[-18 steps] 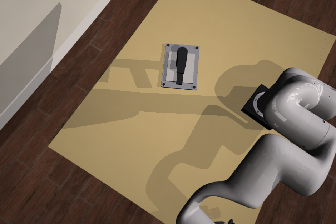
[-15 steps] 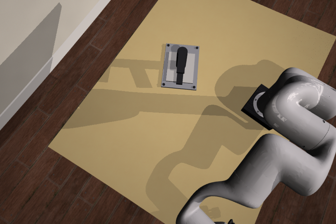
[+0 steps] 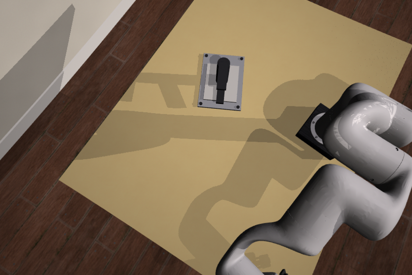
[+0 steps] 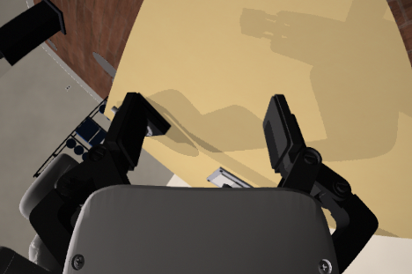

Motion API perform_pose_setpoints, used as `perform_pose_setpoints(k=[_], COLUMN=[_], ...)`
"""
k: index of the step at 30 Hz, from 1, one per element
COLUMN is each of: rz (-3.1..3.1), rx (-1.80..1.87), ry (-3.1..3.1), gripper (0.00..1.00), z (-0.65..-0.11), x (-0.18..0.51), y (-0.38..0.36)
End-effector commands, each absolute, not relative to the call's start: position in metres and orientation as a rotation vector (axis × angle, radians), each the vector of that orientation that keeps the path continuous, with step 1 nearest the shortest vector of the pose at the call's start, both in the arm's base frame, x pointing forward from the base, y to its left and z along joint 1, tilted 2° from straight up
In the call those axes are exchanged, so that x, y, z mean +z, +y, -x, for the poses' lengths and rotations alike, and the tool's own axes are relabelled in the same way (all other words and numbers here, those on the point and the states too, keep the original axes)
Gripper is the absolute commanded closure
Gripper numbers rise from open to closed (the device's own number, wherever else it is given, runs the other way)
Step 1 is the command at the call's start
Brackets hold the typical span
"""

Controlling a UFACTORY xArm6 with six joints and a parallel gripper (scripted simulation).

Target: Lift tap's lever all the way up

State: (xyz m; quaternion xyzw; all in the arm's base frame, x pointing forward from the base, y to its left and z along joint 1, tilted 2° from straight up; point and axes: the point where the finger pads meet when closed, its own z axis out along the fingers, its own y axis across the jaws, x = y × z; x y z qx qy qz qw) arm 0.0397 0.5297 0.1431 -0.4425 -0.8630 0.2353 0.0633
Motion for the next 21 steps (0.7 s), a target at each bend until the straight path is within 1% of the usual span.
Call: perform_pose_setpoints(k=[1, 3, 5, 14, 16, 17, 21], rz=[1.337, 1.344, 1.358, 1.394, 1.394, 1.407, 1.422], rx=[0.701, 0.682, 0.643, 0.546, 0.546, 0.512, 0.475], ry=[-2.607, -2.600, -2.586, -2.556, -2.556, -2.548, -2.539], gripper=[0.00, 0.00, 0.00, 0.00, 0.00, 0.00, 0.00], z=[-0.042, -0.055, -0.083, -0.150, -0.150, -0.172, -0.196], x=[0.145, 0.148, 0.152, 0.162, 0.162, 0.165, 0.169], y=[0.530, 0.528, 0.521, 0.497, 0.497, 0.486, 0.473])
